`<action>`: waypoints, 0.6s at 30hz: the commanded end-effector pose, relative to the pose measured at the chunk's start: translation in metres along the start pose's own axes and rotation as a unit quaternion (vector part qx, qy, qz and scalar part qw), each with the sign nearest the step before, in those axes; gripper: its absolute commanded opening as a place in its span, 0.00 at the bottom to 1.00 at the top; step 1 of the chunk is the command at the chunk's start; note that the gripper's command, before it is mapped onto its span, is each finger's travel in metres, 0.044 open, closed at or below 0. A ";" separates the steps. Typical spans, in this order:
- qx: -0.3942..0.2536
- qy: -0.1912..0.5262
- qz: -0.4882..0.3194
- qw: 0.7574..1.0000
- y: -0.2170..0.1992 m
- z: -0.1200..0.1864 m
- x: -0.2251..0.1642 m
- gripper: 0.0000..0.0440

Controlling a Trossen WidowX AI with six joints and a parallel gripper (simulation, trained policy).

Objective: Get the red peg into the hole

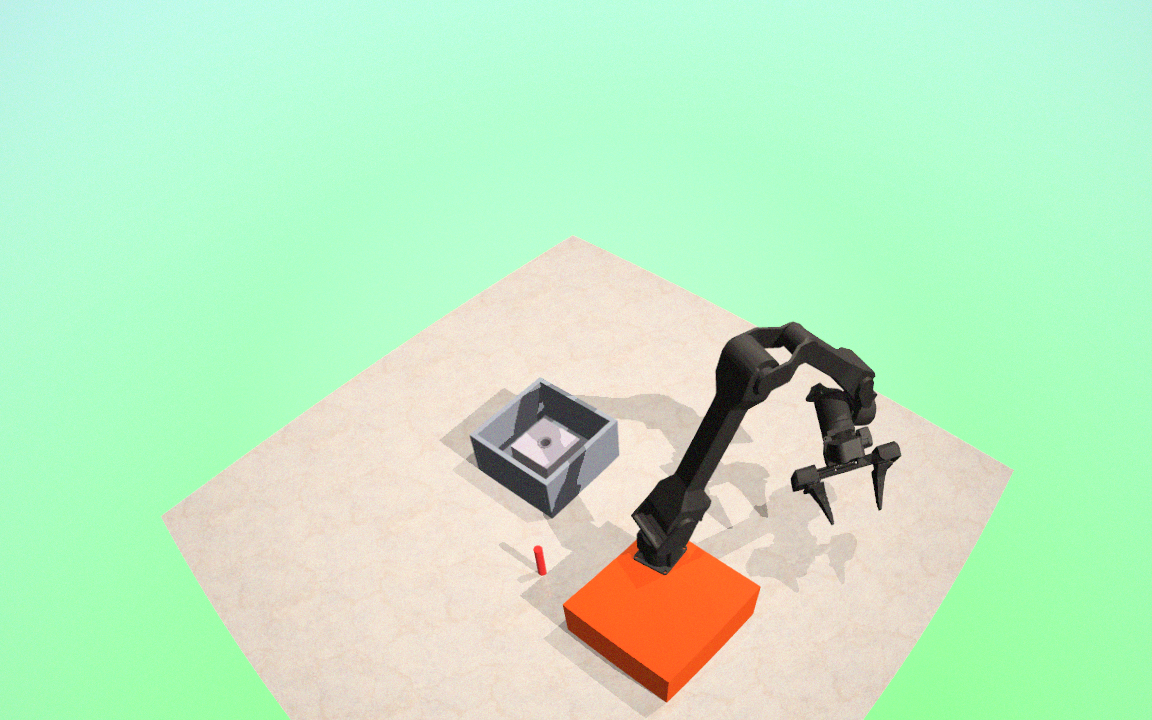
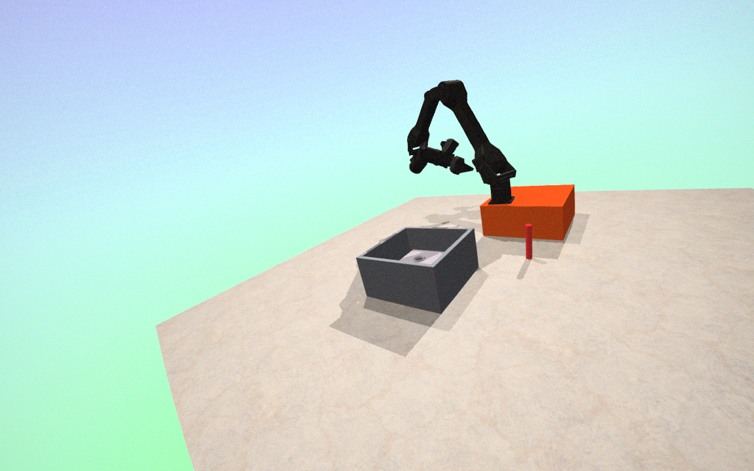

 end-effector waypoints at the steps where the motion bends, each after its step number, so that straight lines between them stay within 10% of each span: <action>1: 0.004 0.008 0.006 1.000 0.000 0.005 -0.003 0.94; 18: 0.193 0.127 0.185 0.955 -0.058 0.145 -0.052 1.00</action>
Point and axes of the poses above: the point midway between the two fingers, 35 mm back from their tips, its own z axis back along the fingers, its own y axis across the jaws, x = y × z, the point moved 7 cm from there along z, back along the fingers, and after that the axes turned 4 degrees about -z, right-handed, at the moved point
